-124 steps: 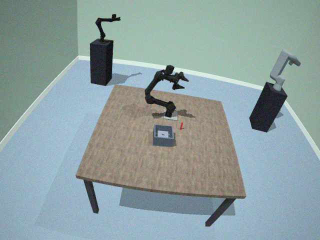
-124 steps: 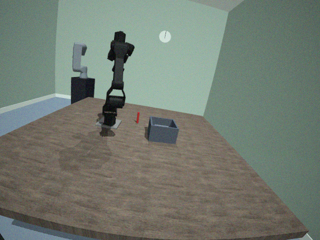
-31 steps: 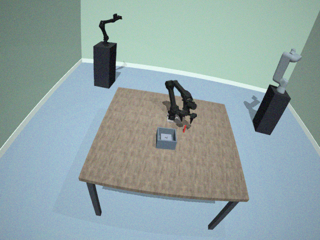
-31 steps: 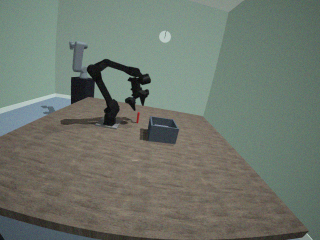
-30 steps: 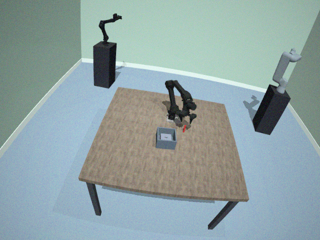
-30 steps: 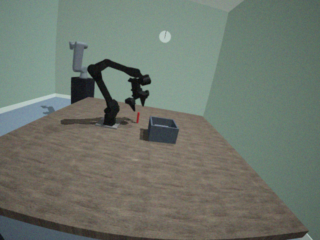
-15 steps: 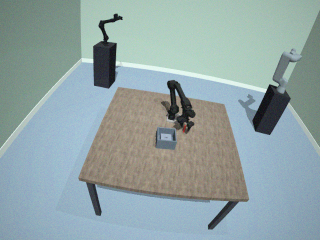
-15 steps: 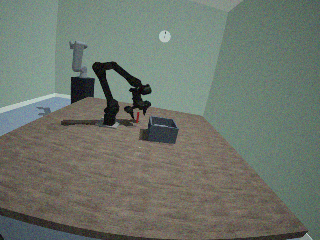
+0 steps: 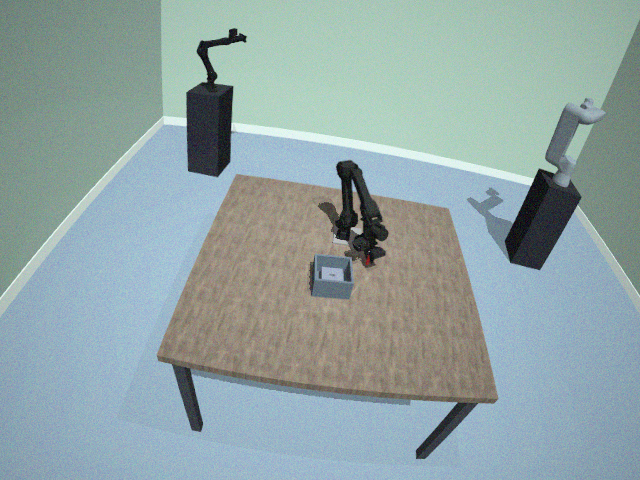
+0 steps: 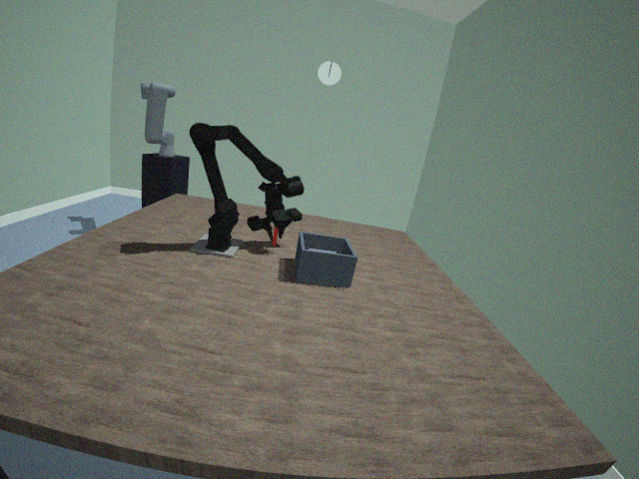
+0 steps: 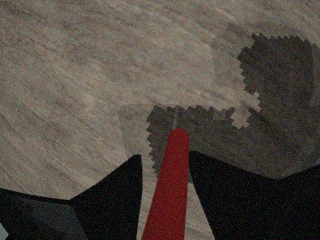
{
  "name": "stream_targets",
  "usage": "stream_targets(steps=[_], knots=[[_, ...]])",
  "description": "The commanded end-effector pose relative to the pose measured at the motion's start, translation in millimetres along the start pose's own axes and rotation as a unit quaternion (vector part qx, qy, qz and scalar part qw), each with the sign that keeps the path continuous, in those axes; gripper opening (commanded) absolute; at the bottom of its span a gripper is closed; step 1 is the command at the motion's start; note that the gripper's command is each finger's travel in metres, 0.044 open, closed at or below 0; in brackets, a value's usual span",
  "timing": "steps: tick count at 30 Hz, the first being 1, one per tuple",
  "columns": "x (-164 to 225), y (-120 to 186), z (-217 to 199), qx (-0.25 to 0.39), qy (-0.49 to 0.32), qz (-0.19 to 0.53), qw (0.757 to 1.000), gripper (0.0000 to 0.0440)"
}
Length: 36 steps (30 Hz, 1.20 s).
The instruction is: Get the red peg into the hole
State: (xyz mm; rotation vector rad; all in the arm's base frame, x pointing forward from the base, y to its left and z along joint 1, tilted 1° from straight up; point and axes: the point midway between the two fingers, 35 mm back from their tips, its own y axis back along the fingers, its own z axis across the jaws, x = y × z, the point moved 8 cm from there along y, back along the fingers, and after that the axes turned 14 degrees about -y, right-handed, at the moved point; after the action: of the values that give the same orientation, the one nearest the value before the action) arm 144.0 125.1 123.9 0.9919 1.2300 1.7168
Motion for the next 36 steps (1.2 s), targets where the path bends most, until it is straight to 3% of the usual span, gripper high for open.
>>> stream_targets(steps=[1,3,21,36], knots=[[-1.8,-1.2,1.2,0.008,-0.012,0.012,1.000,0.0042],[-3.3,-1.3,2.3,0.012,-0.016,0.015,1.000,0.0000],[-15.0,60.7,36.5,-0.068,0.049,-0.048,0.995,0.0006],[-54.0,109.2,71.5,-0.108,0.029,-0.116,0.987,0.0000]])
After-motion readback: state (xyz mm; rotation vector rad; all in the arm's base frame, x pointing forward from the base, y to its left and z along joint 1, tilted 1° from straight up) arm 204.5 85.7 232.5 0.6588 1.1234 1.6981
